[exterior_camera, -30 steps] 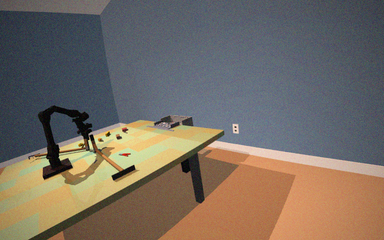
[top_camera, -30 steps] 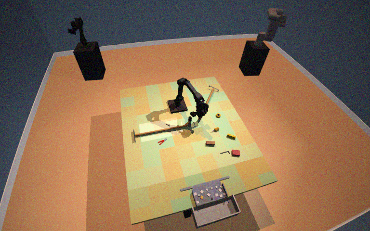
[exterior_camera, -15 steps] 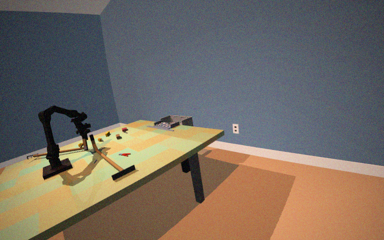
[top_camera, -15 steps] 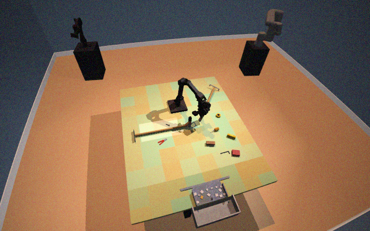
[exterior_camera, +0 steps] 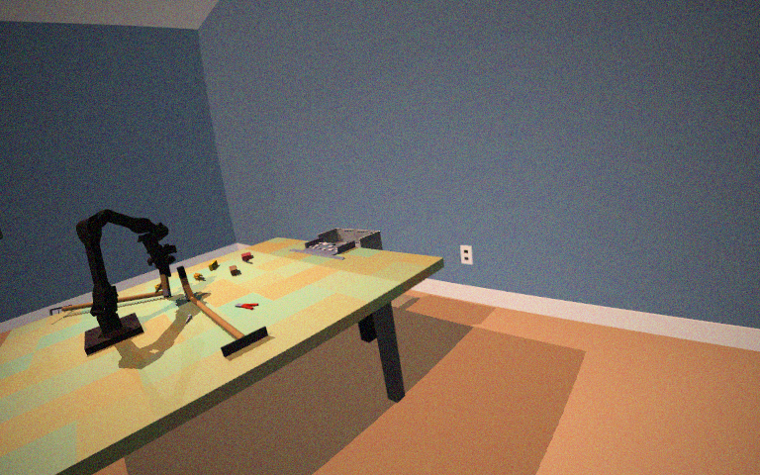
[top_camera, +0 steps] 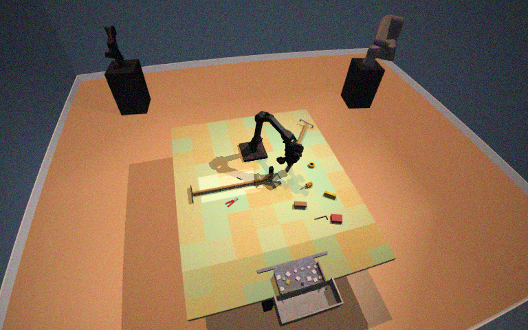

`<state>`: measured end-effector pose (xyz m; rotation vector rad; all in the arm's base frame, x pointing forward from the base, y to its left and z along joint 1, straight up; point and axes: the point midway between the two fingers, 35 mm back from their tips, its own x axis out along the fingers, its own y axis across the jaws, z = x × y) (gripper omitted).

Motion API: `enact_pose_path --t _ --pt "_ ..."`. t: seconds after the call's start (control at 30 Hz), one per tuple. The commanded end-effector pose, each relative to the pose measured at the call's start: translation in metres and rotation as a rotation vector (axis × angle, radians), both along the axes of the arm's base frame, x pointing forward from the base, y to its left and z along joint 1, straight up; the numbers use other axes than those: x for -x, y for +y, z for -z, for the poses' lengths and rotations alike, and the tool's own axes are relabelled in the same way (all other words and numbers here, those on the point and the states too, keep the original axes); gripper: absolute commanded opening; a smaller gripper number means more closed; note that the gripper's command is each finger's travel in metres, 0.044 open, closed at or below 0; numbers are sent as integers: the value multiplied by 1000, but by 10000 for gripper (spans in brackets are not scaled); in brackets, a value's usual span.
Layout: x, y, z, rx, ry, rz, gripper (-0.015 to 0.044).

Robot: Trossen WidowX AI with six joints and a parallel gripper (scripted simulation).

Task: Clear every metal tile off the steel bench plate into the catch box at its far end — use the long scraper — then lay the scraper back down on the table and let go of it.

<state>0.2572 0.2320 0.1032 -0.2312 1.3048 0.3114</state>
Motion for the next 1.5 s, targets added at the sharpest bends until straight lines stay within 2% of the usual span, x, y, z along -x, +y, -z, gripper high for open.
enact_pose_path --t 0.0,1.2,1.47 --pt "12 11 7 9 28 -26 0" --pt "51 56 7 2 24 -26 0" --pt "40 52 -10 -10 -1 -1 0"
